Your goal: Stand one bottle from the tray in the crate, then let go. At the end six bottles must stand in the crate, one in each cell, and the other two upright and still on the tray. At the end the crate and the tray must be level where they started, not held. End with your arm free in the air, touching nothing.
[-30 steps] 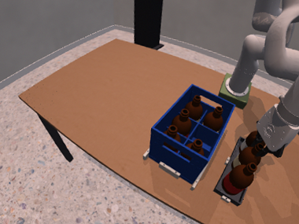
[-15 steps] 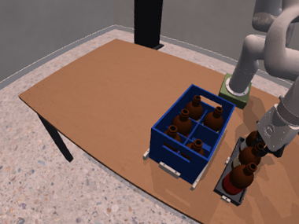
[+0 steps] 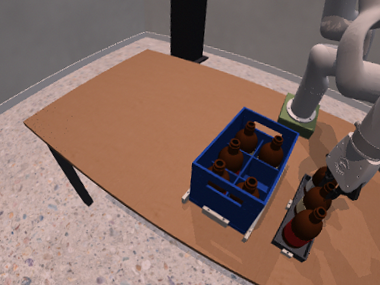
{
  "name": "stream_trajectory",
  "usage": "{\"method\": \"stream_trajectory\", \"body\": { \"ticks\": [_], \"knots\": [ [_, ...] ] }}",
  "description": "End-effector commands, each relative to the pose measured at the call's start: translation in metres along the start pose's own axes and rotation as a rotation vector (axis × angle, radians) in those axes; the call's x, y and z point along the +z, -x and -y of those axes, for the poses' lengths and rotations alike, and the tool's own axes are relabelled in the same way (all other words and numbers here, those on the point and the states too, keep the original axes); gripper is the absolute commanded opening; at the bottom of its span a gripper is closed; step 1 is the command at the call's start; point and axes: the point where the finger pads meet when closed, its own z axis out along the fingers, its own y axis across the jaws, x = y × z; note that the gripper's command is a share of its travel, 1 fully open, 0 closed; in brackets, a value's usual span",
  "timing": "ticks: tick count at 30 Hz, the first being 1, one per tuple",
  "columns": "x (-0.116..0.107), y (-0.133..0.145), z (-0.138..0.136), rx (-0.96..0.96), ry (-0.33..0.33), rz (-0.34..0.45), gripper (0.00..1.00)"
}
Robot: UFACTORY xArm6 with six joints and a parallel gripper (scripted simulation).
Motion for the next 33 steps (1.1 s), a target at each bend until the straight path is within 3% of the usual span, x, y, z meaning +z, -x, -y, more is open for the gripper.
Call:
{"method": "stream_trajectory", "body": {
  "ticks": [1, 33],
  "knots": [
    [-0.0012, 0.0005, -0.0012, 0.000, 0.003, 0.001, 0.00],
    [-0.0101, 0.0009, -0.0015, 0.000, 0.003, 0.001, 0.00]
  ]
}}
